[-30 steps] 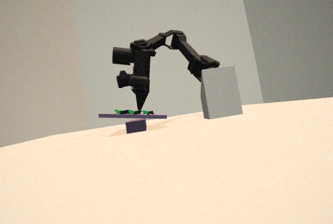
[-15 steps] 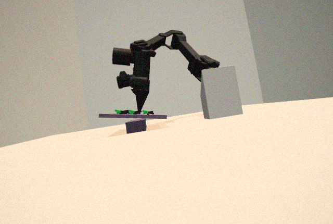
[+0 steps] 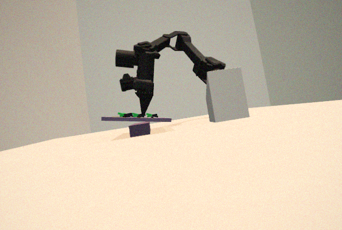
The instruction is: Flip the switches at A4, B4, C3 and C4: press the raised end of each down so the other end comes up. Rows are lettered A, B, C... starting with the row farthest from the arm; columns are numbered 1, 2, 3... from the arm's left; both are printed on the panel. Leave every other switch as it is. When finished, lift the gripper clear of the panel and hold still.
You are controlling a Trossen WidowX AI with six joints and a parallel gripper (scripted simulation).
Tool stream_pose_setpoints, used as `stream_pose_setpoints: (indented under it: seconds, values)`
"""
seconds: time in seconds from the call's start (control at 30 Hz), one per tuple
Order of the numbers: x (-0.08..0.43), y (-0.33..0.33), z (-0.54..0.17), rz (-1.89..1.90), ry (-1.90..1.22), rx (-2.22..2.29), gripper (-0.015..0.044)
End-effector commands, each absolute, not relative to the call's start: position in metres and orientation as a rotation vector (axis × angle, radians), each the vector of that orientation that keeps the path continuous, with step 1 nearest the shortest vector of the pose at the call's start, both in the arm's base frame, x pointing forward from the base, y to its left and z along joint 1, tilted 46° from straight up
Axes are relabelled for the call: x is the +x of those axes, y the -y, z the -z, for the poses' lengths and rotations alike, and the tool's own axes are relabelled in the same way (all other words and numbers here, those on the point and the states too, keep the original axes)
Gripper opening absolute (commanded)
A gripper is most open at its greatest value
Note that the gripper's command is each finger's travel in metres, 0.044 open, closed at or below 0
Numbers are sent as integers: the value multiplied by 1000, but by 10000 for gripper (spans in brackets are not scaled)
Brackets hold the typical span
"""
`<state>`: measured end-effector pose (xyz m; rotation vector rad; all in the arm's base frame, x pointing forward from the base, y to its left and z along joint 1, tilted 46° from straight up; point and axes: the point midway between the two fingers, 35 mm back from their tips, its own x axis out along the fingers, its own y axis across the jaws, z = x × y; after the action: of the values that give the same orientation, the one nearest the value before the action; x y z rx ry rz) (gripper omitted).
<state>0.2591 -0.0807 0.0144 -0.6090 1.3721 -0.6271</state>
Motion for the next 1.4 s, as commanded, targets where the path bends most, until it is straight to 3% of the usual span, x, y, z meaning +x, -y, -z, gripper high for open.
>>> stream_pose_setpoints:
  seconds: [0.0, 0.33, 0.73, 1.03, 1.37]
  values:
    - [260, 82, -14, 629, -1369, -613, 0]
    - [260, 83, -13, 629, -1369, -613, 0]
    - [256, 35, -58, 636, -1395, -604, 0]
    - [236, 14, -34, 635, -1396, -603, 0]
    - [240, 40, -10, 646, -1419, -598, 0]
